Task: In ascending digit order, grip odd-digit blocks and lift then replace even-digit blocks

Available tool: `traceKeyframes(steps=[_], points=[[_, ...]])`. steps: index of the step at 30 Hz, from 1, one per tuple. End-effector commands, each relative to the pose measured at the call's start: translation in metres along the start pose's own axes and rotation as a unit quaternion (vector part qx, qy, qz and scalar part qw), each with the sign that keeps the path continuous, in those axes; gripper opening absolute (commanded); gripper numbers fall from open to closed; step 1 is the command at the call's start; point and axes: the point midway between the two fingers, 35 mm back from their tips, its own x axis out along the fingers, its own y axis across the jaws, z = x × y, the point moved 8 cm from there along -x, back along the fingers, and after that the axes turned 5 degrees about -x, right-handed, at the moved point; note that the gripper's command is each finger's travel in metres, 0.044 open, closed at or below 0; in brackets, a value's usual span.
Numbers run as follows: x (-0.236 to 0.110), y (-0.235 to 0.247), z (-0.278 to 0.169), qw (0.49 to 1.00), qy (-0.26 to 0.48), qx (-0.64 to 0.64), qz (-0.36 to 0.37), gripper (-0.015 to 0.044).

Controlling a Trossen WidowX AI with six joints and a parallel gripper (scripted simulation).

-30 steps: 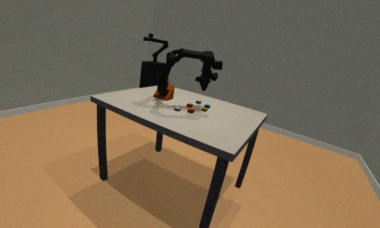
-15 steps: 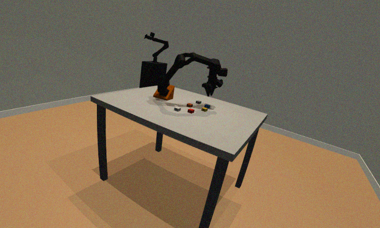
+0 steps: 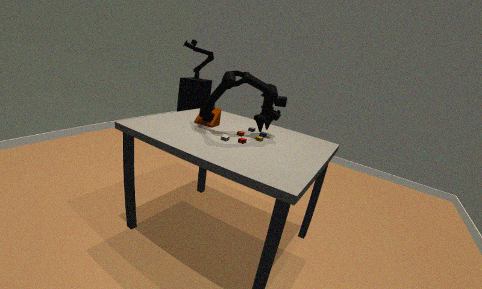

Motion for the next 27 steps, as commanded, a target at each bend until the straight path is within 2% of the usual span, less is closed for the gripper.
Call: traceKeyframes(steps=[1, 15, 25, 27], points=[[0.008, -0.001, 0.0, 1.0, 0.001, -0.002, -0.003, 0.04], [0.028, -0.001, -0.001, 1.0, 0.001, -0.002, -0.004, 0.04], [0.028, -0.001, -0.001, 1.0, 0.001, -0.002, -0.004, 0.0138], [0.028, -0.001, -0.001, 1.0, 0.001, -0.002, -0.004, 0.012]])
